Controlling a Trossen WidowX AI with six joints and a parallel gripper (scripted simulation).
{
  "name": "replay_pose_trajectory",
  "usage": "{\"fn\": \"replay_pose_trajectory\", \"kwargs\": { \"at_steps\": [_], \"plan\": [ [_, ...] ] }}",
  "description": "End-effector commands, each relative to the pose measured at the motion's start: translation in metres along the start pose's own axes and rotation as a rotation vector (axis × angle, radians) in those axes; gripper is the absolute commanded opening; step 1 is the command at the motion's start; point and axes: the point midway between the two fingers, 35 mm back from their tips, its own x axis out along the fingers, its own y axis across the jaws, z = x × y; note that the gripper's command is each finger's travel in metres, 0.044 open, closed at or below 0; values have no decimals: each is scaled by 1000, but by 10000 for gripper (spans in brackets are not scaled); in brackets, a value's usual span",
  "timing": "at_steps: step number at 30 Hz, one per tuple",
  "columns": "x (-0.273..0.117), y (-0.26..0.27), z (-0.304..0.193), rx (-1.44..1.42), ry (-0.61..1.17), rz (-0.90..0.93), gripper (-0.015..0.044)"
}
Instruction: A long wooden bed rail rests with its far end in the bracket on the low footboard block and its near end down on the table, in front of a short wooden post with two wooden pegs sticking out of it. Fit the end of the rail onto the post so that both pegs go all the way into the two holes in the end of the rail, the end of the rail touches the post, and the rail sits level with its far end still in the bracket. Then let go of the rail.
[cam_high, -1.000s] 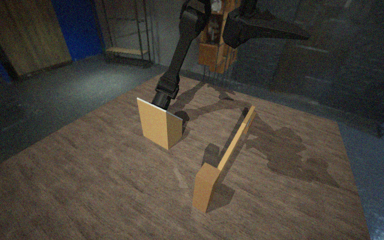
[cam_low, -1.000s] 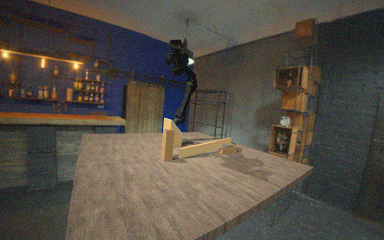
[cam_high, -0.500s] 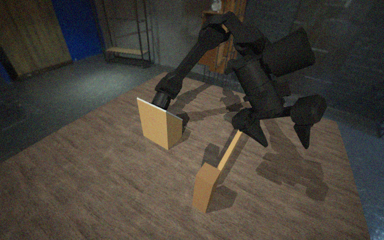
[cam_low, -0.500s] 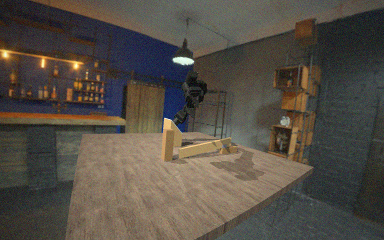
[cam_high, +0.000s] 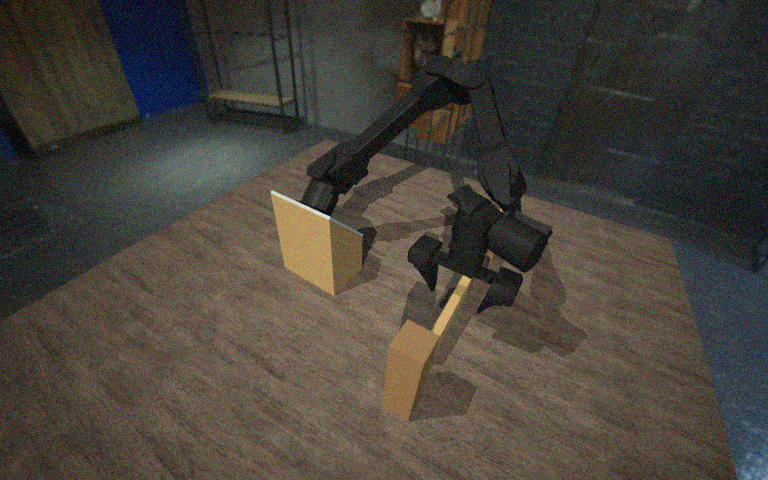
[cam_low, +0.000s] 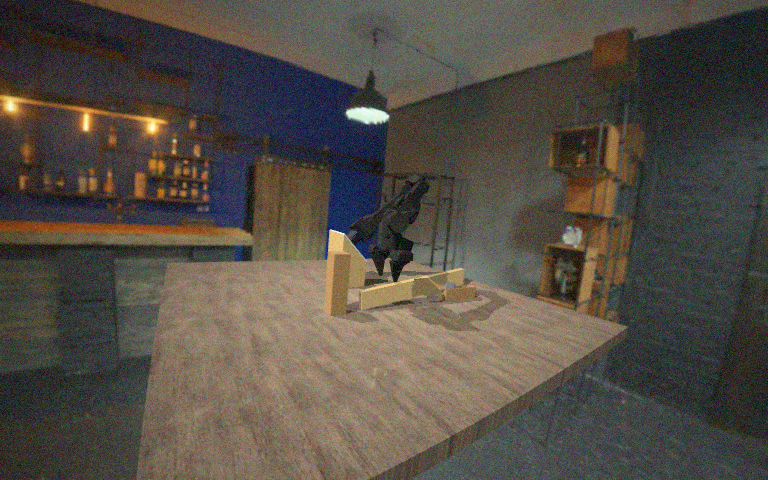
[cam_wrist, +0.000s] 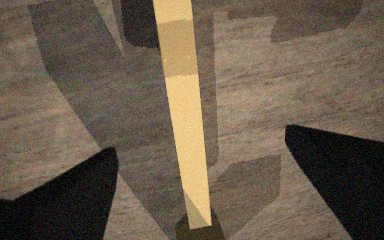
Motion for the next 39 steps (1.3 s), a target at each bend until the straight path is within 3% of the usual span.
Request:
{"fn": "replay_pose_trajectory", "kwargs": {
  "at_steps": [1,39],
  "plan": [
    [3,7,5,-30,9,34,440],
    [62,7,5,-30,7,34,440]
  ]
}}
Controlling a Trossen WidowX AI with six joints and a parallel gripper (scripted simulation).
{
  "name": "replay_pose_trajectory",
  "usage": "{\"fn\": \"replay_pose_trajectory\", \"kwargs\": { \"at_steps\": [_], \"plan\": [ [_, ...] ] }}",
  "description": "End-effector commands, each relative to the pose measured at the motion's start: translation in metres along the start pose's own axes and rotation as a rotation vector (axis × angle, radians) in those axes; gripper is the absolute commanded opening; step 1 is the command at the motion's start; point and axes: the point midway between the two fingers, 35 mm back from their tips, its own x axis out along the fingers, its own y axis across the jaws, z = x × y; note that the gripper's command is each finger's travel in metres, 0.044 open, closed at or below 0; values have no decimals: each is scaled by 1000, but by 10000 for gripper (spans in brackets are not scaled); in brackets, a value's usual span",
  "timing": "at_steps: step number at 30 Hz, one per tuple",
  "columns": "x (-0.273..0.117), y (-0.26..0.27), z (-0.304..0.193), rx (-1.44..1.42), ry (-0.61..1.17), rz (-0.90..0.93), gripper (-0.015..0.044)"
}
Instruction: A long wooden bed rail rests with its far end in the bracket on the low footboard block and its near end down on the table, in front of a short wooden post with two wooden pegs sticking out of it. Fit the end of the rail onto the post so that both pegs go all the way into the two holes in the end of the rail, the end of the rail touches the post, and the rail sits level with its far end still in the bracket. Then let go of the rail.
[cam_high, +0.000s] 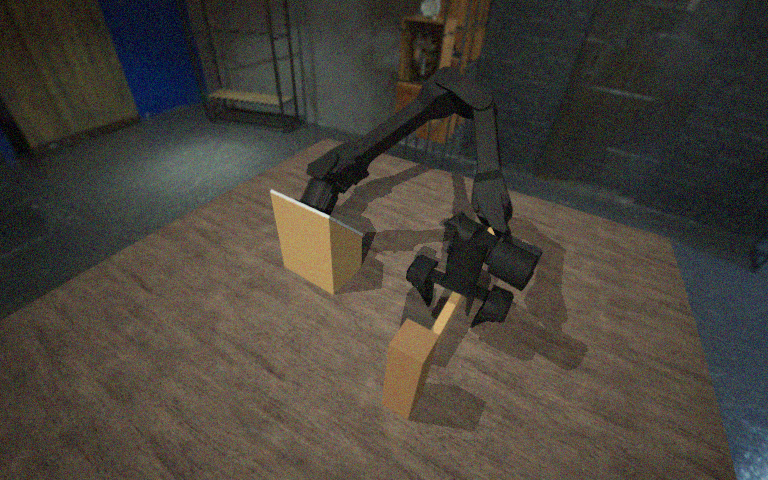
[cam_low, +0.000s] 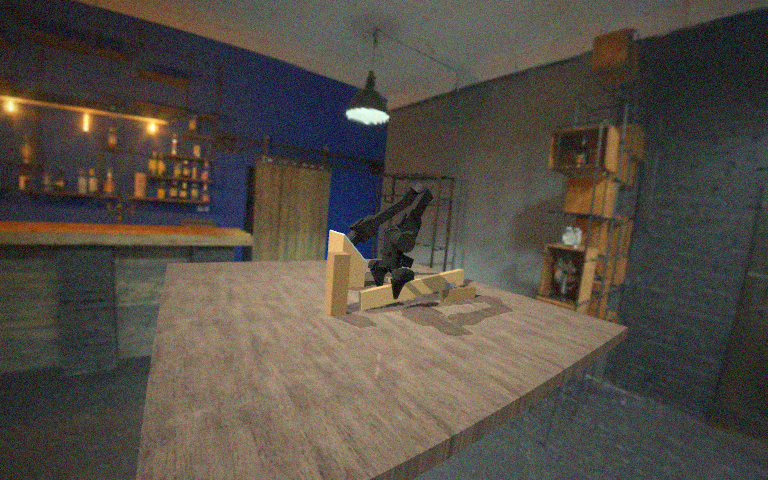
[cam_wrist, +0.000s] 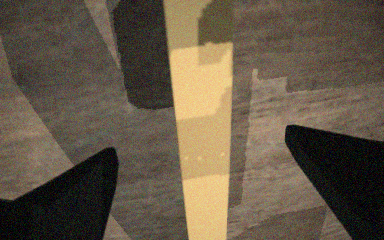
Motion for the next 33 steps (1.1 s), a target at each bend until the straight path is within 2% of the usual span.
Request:
{"fn": "replay_pose_trajectory", "kwargs": {
  "at_steps": [1,9,23,30,31,33],
  "plan": [
    [8,3,-1,13,-6,8,440],
    [19,4,0,13,-8,9,440],
    [19,4,0,13,-8,9,72],
    [19,4,0,13,-8,9,26],
    [19,4,0,13,-8,9,0],
    [19,4,0,13,-8,9,0]
  ]
}}
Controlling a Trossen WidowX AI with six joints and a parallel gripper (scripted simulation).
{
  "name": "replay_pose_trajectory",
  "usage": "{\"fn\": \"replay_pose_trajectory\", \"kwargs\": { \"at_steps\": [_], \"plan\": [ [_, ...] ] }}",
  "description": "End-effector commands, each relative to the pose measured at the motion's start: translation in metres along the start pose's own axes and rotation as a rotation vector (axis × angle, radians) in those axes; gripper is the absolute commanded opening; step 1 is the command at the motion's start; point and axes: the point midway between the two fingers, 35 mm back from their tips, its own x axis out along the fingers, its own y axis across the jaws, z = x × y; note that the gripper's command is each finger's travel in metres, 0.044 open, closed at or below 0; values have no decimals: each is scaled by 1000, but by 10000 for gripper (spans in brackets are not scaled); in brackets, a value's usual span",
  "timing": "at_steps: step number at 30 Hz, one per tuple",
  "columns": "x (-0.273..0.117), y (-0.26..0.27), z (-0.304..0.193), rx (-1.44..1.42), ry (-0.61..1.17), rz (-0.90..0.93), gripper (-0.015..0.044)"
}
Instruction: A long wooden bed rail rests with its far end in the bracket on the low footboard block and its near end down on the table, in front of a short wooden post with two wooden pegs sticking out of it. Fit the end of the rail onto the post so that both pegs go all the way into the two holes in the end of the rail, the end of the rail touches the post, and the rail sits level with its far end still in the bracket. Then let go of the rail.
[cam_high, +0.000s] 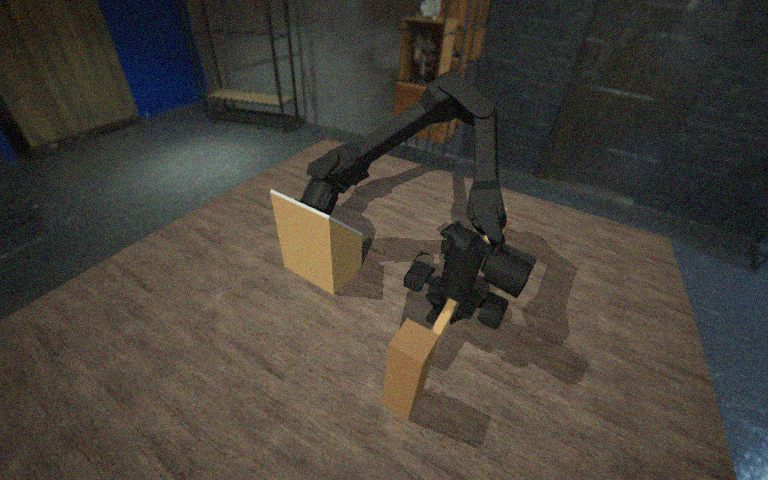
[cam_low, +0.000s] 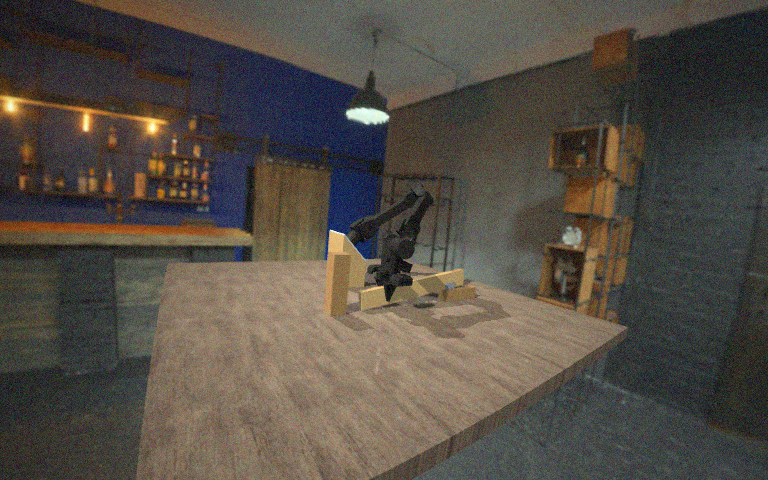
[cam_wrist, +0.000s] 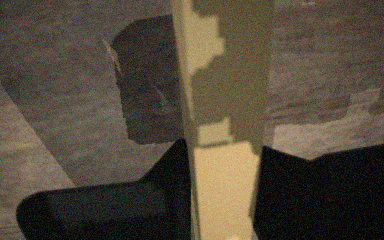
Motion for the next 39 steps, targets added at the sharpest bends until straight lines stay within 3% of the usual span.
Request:
{"fn": "replay_pose_trajectory", "kwargs": {
  "at_steps": [1,39],
  "plan": [
    [0,0,0,3,-3,0,0],
    [-15,-4,0,3,-2,0,0]
  ]
}}
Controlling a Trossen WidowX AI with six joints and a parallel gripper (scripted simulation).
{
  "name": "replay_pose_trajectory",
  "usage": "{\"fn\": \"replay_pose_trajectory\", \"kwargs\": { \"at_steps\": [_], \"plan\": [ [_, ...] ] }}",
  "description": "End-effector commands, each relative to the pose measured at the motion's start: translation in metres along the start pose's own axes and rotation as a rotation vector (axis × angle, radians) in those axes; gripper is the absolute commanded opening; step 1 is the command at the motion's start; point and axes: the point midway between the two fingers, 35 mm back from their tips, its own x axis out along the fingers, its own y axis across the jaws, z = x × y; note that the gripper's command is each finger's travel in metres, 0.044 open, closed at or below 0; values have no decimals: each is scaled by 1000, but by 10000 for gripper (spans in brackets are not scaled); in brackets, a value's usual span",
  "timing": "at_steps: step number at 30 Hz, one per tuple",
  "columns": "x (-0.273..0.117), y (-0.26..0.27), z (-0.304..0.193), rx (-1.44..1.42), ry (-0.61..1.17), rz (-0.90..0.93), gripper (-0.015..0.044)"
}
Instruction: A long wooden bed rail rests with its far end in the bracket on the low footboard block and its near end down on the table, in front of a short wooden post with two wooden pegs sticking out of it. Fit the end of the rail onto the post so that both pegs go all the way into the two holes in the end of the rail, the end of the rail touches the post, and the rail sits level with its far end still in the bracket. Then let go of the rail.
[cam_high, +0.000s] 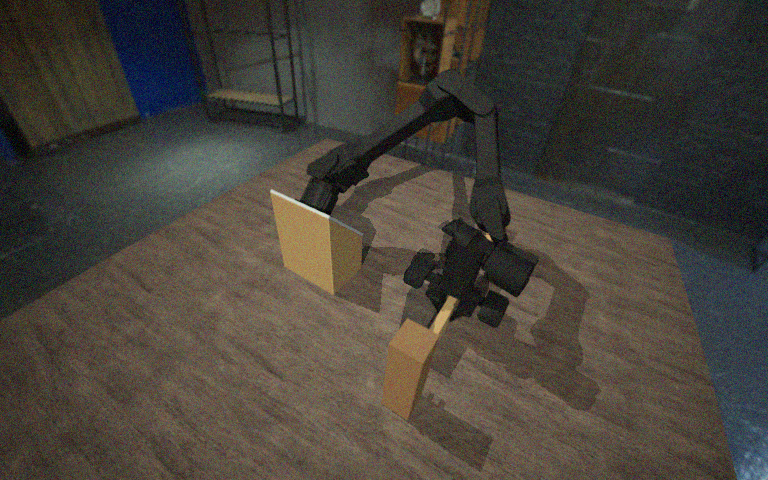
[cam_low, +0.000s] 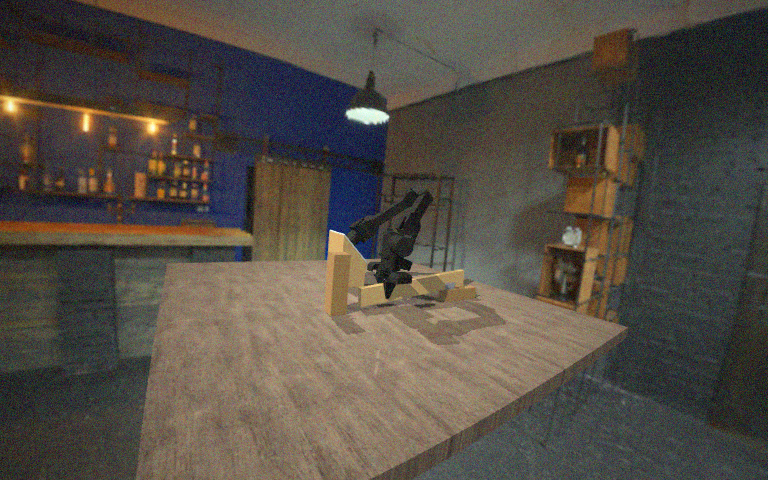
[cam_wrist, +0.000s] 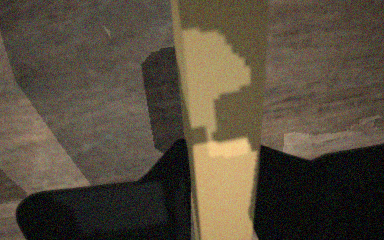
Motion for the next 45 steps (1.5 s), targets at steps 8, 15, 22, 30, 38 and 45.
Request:
{"fn": "replay_pose_trajectory", "kwargs": {
  "at_steps": [8,15,22,30,38,45],
  "plan": [
    [-10,-5,1,-7,-3,-16,0],
    [-14,-5,1,-7,-2,-16,0],
    [-17,-5,1,-7,-2,-16,0],
    [-21,-5,1,-7,-2,-16,0],
    [-25,-5,1,-7,-2,-16,0],
    [-29,-5,1,-7,-2,-16,0]
  ]
}}
